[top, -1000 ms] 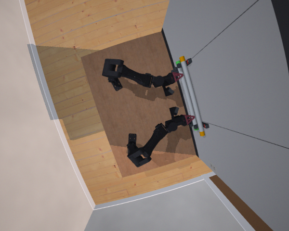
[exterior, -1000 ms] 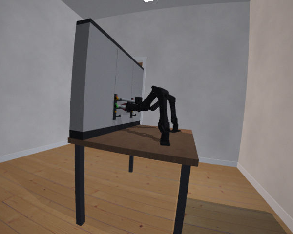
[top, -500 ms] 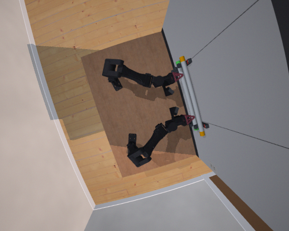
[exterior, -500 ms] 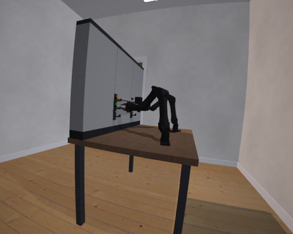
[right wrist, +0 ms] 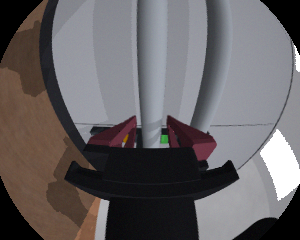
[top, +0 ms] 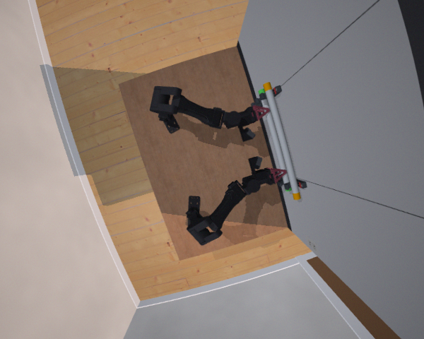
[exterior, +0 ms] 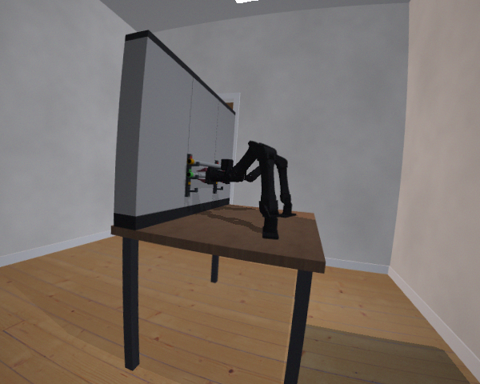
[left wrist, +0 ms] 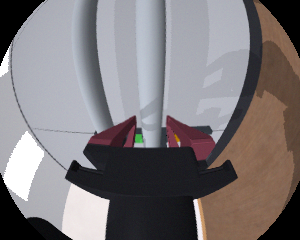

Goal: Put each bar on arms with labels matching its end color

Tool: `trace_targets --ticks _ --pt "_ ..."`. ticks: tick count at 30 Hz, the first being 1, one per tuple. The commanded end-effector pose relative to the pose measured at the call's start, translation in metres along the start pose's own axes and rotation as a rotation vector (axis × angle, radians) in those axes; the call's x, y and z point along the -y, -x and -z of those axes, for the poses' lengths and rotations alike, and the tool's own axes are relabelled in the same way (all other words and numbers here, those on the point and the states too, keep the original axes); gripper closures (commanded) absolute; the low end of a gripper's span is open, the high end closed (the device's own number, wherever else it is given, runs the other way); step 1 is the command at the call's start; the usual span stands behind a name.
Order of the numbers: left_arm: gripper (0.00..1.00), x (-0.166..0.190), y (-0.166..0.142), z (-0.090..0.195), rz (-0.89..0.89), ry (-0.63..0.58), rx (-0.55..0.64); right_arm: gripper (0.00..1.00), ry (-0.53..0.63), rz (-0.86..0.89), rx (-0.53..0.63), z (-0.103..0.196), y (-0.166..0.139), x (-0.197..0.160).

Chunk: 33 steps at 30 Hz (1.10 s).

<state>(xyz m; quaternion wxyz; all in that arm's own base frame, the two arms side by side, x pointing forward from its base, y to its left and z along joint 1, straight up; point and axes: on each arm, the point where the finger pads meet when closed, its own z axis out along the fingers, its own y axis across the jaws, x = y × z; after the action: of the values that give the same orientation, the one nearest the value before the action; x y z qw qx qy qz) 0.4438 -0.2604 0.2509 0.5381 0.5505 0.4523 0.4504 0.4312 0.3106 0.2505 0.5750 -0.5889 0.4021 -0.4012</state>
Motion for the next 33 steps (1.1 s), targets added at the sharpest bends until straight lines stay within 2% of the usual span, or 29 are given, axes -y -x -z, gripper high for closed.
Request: trace_targets --ticks 1,4,19,33 --pt "0.52 -0.002 -0.002 -0.002 0.009 0.016 0.0 0.52 -0.017 -0.01 0.001 -0.001 -0.002 0.003" --pt "0.51 -0.002 -0.002 -0.002 0.009 0.016 0.0 0.5 -0.017 -0.01 0.001 -0.001 -0.002 0.003" --pt "0.26 -0.002 -0.002 -0.002 0.009 0.016 0.0 0.26 -0.017 -0.01 0.001 -0.001 -0.002 0.003" --pt "0.26 -0.002 -0.002 0.014 0.009 0.016 0.0 0.26 -0.017 -0.01 0.001 0.014 -0.002 0.002"
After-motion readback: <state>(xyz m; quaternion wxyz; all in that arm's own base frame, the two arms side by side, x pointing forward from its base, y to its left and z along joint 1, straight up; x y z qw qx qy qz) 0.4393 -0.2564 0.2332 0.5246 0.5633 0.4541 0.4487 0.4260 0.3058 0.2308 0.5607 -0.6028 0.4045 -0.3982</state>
